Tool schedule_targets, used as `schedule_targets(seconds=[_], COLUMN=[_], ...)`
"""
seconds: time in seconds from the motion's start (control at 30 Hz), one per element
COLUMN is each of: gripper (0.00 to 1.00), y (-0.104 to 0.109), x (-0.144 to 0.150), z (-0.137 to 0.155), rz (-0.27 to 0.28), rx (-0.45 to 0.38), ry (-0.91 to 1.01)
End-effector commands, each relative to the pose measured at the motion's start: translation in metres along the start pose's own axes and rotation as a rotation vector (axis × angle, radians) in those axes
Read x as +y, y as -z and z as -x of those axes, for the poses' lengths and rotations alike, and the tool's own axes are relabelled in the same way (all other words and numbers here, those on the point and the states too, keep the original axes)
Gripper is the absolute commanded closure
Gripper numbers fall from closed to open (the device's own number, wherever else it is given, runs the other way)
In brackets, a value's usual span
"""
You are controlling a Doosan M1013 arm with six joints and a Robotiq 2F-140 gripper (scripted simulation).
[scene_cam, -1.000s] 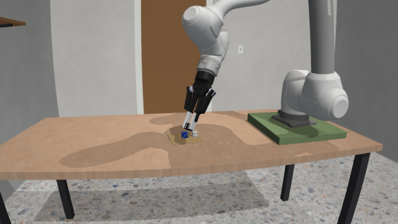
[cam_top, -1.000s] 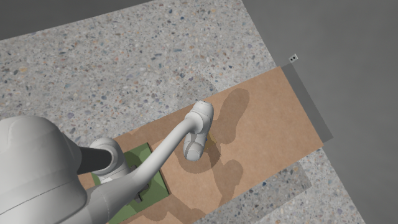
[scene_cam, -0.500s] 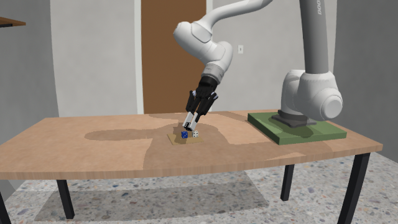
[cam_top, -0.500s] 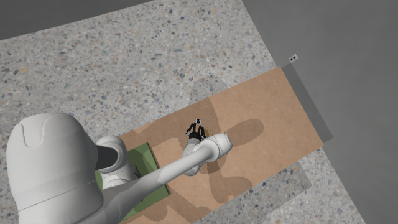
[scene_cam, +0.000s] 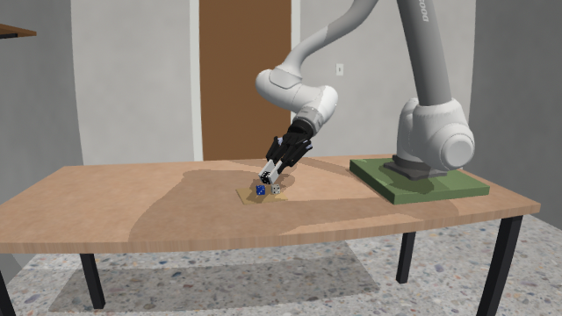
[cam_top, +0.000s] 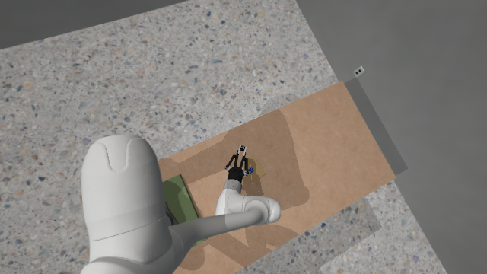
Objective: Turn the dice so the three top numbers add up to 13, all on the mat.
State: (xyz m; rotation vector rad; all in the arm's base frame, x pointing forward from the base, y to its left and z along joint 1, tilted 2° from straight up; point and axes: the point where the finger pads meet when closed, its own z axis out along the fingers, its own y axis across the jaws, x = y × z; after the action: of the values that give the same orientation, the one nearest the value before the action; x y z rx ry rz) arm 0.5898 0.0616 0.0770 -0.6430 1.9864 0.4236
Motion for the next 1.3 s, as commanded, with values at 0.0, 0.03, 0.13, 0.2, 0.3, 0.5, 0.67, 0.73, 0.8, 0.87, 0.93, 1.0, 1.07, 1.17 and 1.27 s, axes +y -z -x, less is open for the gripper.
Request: schedule_targets(seconds=[0.0, 0.03, 0.13, 0.2, 0.3, 0.5, 0.67, 0.73, 0.8, 0.87, 0.93, 1.0, 1.07, 1.17, 1.27], gripper=[0.87, 0.87, 0.87, 0.87, 0.87, 0.87, 0.87, 0.87, 0.87, 0.87, 0.87, 0.87, 0.87, 0.87, 0.87], y=[-0.001, -0.001, -0.002, -0.004, -0.007, -0.013, -0.022, -0.026, -0.029, -0.031, -0.032, -0.033, -0.035, -0.036, -0.036], x=[0.002, 0.002, 0.002, 0.002, 0.002, 0.002, 0.002, 0.002, 0.002, 0.002, 0.002, 0.002, 0.002, 0.002, 0.002], z=[-0.001, -0.001, -0.003, -0.006, -0.012, -0.024, -0.04, -0.046, -0.051, -0.056, -0.058, -0.059, -0.062, -0.064, -0.064], rz=[0.002, 0.002, 0.002, 0.002, 0.002, 0.002, 0.002, 0.002, 0.002, 0.002, 0.002, 0.002, 0.002, 0.002, 0.002], rx=[-0.02, -0.02, -0.02, -0.02, -0.02, -0.02, -0.02, -0.02, -0.02, -0.02, -0.02, -0.02, -0.02, -0.02, -0.02], ry=[0.003, 0.003, 0.003, 0.003, 0.003, 0.003, 0.003, 0.003, 0.003, 0.003, 0.003, 0.003, 0.003, 0.003, 0.003])
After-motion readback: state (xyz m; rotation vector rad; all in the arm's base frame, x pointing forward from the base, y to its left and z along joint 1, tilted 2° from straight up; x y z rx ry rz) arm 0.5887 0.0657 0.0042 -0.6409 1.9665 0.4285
